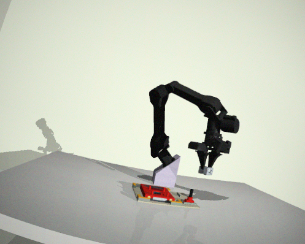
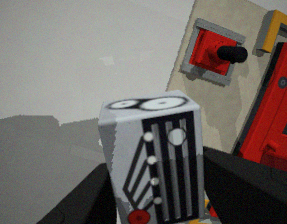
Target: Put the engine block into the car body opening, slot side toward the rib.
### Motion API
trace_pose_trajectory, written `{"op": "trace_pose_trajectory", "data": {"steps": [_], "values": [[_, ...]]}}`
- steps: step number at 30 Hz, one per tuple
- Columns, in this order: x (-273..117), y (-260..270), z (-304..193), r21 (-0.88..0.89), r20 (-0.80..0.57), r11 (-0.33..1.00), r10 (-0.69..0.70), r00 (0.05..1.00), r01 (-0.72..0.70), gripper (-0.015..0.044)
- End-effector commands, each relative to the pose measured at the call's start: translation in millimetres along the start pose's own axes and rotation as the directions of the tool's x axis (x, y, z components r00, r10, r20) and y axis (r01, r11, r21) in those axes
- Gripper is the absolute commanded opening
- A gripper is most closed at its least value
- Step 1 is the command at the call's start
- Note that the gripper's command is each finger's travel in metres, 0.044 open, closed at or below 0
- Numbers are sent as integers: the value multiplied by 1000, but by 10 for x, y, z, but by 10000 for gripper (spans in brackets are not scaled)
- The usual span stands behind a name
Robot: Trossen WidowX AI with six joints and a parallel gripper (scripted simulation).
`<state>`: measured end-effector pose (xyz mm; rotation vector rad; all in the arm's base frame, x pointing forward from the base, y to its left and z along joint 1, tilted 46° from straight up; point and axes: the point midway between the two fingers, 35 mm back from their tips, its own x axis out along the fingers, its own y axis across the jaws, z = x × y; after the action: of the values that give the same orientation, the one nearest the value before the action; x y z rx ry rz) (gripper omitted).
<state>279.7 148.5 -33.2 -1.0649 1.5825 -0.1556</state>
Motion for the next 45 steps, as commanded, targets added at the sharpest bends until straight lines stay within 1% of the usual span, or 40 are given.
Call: {"op": "trace_pose_trajectory", "data": {"steps": [1, 11, 21, 33, 45], "values": [[27, -93, 5, -132, 5, 991, 1, 1000, -1, 0], [91, -283, 3, -409, 9, 913, 8, 1000, -3, 0], [166, -484, -12, -646, 9, 763, 15, 1000, -5, 0], [252, -714, -46, -864, 12, 504, 16, 1000, 3, 0], [339, -940, -97, -982, 14, 187, 12, 1000, 11, 0]]}}
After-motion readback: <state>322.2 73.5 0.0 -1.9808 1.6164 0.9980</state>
